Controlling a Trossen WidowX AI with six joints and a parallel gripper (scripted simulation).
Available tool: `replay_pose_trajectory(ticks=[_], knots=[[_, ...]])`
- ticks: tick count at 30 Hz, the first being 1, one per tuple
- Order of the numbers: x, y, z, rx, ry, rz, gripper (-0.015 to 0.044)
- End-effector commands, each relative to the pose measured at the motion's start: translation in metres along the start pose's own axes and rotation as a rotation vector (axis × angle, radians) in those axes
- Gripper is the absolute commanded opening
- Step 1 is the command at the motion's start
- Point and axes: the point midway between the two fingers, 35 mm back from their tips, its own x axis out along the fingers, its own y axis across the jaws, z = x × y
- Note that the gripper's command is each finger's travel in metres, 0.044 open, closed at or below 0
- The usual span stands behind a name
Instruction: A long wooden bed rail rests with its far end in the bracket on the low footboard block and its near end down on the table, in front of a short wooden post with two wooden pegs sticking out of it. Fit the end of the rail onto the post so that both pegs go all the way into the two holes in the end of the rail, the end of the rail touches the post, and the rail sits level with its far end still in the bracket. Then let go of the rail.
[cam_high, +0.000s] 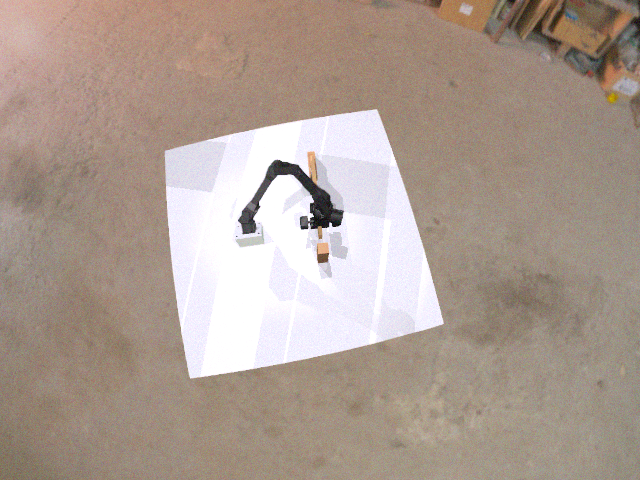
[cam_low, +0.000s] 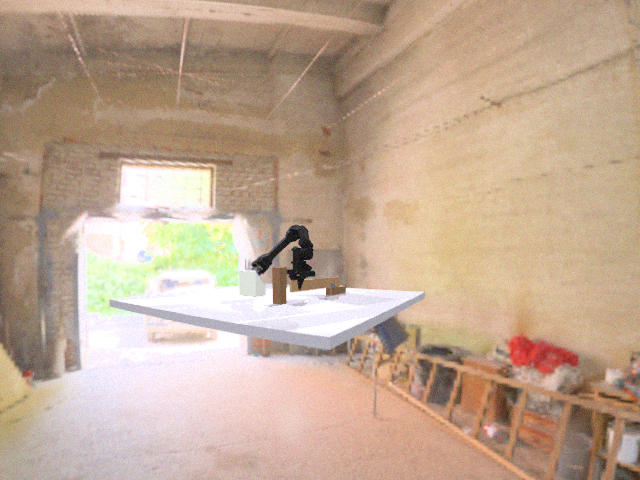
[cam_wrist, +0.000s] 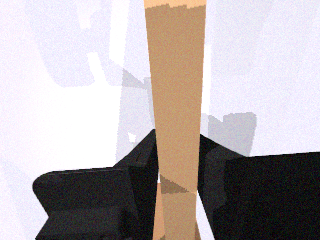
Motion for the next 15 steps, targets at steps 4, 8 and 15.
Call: replay_pose_trajectory(ticks=[4, 8, 15], knots=[[-0.0005, -0.0012, 0.0011, 0.002, -0.003, -0.007, 0.0], [0.0, -0.0013, 0.0011, 0.002, -0.003, -0.007, 0.0], [0.0, -0.0013, 0.0003, 0.002, -0.003, -0.007, 0.0]])
